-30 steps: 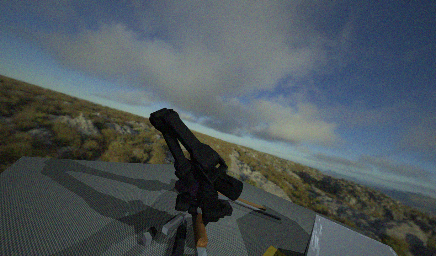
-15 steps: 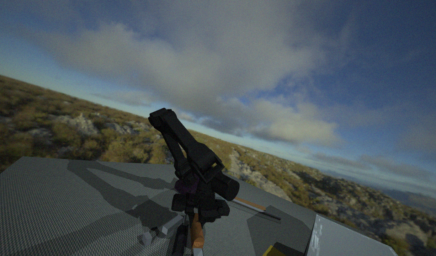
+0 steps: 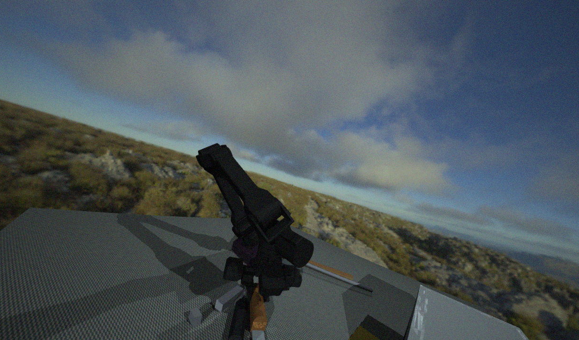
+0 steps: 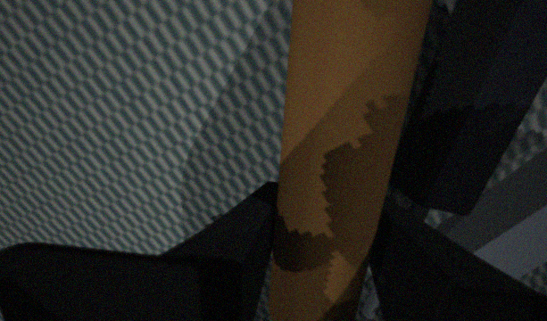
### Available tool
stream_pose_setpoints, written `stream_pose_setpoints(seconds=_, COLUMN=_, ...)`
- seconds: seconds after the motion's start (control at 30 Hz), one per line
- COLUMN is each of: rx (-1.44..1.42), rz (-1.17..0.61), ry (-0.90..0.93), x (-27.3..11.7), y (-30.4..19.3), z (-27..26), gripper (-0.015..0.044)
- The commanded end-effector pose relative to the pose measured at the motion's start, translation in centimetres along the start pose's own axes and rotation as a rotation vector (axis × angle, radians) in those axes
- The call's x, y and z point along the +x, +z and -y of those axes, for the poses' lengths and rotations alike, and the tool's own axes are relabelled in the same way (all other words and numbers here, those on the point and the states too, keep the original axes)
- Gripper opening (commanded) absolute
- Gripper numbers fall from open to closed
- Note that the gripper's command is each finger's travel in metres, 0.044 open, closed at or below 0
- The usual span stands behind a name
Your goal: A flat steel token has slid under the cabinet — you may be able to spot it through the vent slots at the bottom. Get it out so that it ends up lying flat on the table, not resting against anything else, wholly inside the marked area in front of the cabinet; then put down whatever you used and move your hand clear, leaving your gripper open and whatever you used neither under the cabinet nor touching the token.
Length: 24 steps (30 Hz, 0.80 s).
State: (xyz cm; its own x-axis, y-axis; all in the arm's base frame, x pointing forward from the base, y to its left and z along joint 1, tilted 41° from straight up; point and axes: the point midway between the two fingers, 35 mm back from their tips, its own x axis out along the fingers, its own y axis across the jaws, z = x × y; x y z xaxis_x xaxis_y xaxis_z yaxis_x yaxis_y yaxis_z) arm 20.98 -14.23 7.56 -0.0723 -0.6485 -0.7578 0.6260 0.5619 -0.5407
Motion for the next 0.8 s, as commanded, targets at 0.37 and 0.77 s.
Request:
stream_pose_setpoints(seconds=0.37, rx=-0.109, rz=0.003, ry=-0.002, x=-0.04, y=0.05, z=0.13, gripper=0.0)
stream_pose_setpoints(seconds=0.77, rx=-0.205, rz=0.003, ry=-0.002, x=-0.04, y=0.06, z=0.13, gripper=0.0)
